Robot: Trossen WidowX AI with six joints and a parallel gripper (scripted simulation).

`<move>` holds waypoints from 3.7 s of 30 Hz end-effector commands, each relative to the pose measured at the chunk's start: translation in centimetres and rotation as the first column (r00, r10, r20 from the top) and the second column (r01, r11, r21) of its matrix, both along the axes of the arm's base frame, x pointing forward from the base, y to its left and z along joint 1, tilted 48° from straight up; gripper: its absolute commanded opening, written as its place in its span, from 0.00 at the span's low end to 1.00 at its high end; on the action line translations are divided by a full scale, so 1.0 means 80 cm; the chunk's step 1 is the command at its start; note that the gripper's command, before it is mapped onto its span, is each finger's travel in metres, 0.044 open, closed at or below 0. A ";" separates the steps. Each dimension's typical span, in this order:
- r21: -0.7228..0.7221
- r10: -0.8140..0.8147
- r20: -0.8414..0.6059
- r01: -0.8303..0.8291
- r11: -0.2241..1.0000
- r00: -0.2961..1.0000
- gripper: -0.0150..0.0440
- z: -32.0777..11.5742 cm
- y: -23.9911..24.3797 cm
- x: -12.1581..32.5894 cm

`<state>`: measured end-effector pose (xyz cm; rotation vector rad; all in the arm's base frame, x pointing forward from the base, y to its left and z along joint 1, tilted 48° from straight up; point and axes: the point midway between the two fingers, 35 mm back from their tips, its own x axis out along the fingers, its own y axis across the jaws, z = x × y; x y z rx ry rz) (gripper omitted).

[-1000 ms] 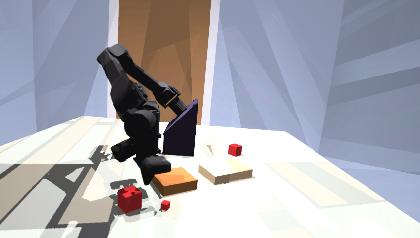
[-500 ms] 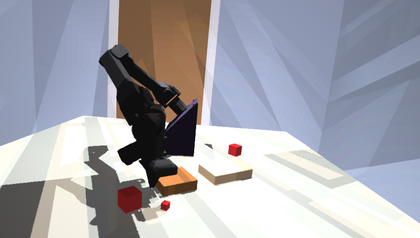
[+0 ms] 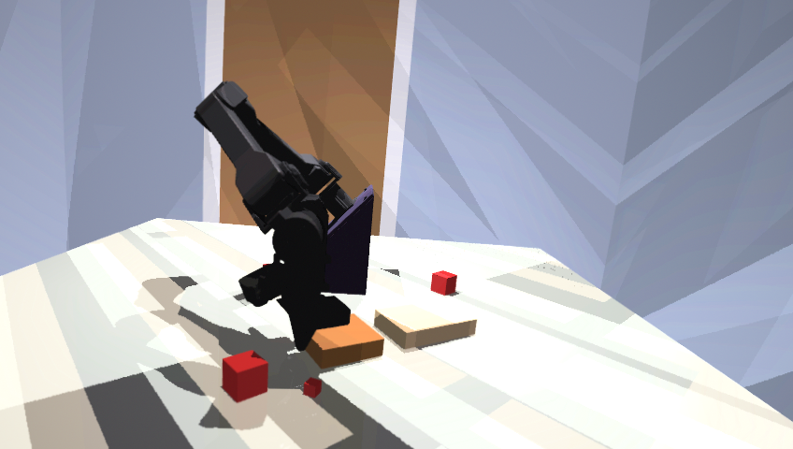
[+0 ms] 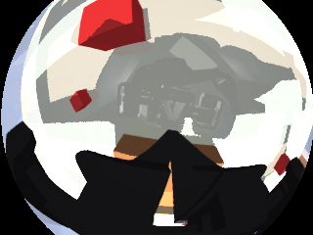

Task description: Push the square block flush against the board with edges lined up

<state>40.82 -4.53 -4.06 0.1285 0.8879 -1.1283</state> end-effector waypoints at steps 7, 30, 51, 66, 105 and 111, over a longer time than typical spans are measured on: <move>0.005 -0.003 -0.012 0.003 1.000 1.000 0.25 -0.018 0.010 -0.017; 0.005 -0.003 -0.012 0.003 1.000 1.000 0.25 -0.021 0.012 -0.018; 0.003 -0.003 -0.011 0.003 1.000 1.000 0.25 0.006 -0.009 0.009; 0.005 -0.003 -0.011 0.003 1.000 1.000 0.25 0.056 0.039 0.000; 0.009 -0.013 -0.002 0.013 1.000 1.000 0.25 -0.042 0.030 -0.033; 0.009 -0.013 -0.002 0.013 1.000 1.000 0.25 -0.045 0.032 -0.035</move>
